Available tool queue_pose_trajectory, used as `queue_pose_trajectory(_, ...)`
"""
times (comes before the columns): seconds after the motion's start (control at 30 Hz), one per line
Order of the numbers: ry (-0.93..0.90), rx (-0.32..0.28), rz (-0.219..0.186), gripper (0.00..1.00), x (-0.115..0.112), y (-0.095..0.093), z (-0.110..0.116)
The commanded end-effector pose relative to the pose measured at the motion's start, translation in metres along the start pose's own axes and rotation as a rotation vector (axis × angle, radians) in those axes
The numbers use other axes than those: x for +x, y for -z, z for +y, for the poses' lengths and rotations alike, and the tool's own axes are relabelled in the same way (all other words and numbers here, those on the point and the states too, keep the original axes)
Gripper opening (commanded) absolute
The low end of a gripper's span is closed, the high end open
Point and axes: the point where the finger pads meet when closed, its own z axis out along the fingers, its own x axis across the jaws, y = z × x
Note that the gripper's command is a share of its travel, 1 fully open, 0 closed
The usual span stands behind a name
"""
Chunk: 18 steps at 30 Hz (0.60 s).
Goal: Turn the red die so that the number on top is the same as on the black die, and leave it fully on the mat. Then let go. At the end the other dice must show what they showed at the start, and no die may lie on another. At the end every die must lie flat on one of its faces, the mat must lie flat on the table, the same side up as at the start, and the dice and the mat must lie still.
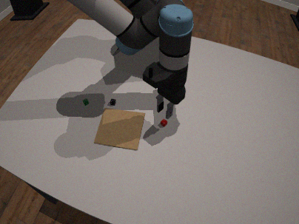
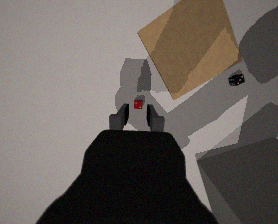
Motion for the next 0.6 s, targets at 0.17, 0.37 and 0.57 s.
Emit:
queue_pose_trajectory(0.17,0.0,0.001,-0.001,0.64,0.0,-0.016,0.0)
queue_pose_trajectory(0.37,0.0,0.001,-0.001,0.64,0.0,-0.022,0.0)
queue_pose_trajectory(0.57,0.0,0.001,-0.001,0.64,0.0,-0.029,0.0)
